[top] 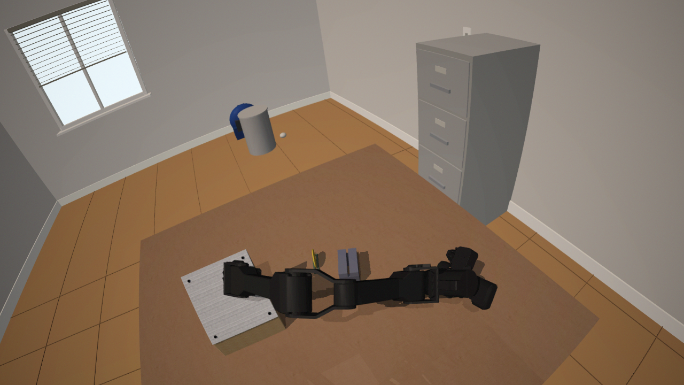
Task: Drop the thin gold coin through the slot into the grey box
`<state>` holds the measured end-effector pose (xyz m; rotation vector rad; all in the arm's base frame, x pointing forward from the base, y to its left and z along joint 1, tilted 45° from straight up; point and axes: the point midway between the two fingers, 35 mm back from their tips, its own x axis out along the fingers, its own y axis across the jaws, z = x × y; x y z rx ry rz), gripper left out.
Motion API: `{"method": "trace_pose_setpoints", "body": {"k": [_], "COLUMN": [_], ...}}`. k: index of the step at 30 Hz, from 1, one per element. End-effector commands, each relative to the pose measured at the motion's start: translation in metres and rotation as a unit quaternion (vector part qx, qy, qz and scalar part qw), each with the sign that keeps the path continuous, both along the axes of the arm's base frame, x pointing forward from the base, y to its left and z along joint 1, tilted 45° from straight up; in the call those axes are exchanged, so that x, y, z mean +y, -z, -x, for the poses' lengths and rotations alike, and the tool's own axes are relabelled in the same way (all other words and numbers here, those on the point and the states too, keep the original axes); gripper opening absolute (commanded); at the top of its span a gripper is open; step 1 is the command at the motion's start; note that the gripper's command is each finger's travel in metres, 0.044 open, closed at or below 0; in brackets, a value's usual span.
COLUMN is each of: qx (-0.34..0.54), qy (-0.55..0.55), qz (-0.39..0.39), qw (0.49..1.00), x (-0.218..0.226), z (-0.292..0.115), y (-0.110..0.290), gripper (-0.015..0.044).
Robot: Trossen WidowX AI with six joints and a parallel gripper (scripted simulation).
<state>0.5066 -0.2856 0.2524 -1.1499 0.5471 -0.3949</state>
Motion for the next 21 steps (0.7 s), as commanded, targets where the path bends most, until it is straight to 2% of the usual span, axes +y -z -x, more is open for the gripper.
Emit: {"method": "trace_pose_setpoints", "body": {"k": [1,6,11,17,21], "qx": [0.058,0.143,0.238,0.356,0.439], "qy": [-0.008,-0.018,-0.022,-0.015,-0.005], "qz": [-0.057,-0.111,-0.145,-0.151,-0.129], "qw": [0.997,0.983,0.96,0.922,0.889], "x": [0.039,0.099,0.162,0.231,0.271], "z": [-0.011,-0.013,0.005,0.05,0.096], "y": [0.057,0.124,0.188,0.252,0.289], "gripper": [0.0161,0.0161,0.0161,0.0161,0.0161]}}
